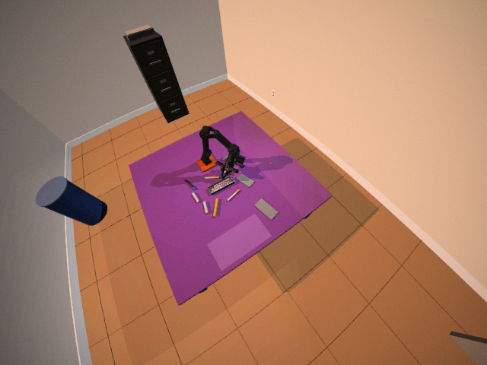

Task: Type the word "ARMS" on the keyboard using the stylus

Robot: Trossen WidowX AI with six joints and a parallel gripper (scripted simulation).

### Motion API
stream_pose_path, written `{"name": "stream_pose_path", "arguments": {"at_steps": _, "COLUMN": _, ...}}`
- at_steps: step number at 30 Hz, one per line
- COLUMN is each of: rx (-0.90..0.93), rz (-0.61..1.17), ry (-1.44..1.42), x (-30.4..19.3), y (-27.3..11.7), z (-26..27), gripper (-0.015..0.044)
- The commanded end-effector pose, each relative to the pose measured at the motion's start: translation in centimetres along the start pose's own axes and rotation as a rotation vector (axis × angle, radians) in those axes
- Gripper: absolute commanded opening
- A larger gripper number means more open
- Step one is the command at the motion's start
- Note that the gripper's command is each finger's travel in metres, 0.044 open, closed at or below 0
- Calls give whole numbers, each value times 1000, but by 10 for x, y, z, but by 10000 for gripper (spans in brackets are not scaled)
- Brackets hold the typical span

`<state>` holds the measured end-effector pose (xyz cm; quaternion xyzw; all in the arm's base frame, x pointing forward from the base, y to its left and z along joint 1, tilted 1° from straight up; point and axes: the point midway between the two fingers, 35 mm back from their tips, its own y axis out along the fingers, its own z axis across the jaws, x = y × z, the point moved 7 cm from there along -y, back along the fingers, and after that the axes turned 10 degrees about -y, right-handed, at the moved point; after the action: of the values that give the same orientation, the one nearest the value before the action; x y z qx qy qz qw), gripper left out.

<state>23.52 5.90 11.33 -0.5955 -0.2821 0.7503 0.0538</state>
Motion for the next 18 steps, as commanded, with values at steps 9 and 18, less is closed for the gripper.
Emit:
{"name": "stream_pose_path", "arguments": {"at_steps": 9, "rx": 2, "rz": -5, "ry": 4, "x": 5, "y": 3, "z": -1, "gripper": 81}}
{"name": "stream_pose_path", "arguments": {"at_steps": 18, "rx": 2, "rz": -5, "ry": 4, "x": 5, "y": 2, "z": 0, "gripper": 81}}
